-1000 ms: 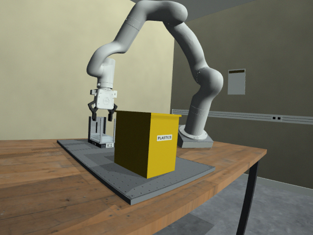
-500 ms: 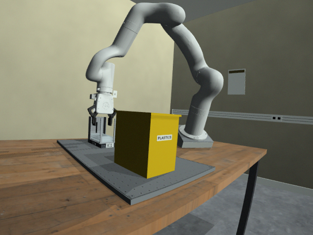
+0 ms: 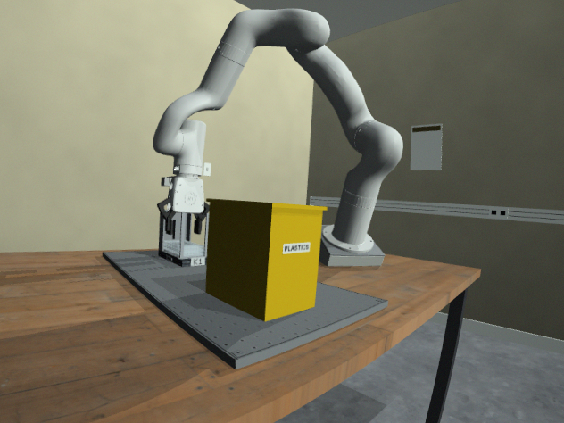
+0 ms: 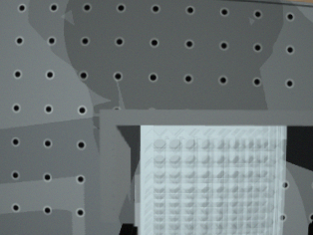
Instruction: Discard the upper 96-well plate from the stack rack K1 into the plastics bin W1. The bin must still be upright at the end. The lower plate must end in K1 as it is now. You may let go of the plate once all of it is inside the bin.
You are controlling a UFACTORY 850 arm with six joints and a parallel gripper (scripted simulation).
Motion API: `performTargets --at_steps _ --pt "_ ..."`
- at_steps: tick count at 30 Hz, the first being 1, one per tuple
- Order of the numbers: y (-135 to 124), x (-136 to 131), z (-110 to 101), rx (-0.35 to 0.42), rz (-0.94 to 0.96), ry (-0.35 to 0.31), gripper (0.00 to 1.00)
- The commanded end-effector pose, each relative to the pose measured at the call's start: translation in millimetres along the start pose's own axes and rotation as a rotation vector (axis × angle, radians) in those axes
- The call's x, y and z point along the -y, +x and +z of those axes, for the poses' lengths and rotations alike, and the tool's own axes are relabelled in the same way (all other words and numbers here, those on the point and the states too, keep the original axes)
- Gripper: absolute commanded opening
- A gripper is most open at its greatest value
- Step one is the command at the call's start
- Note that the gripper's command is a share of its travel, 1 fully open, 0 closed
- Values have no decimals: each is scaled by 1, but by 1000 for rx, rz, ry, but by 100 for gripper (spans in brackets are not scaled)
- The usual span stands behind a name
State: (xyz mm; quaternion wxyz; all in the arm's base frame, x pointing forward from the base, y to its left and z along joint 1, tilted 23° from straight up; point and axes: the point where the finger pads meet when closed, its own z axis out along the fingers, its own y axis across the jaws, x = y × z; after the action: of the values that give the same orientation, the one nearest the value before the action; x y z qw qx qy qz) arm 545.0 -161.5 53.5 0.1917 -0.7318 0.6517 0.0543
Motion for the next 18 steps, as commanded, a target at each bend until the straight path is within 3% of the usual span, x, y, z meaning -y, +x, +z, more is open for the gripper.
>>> performTargets --at_steps 1,18 --pt "0 1 1 -1 0 2 100" --pt "0 1 12 -1 0 2 100"
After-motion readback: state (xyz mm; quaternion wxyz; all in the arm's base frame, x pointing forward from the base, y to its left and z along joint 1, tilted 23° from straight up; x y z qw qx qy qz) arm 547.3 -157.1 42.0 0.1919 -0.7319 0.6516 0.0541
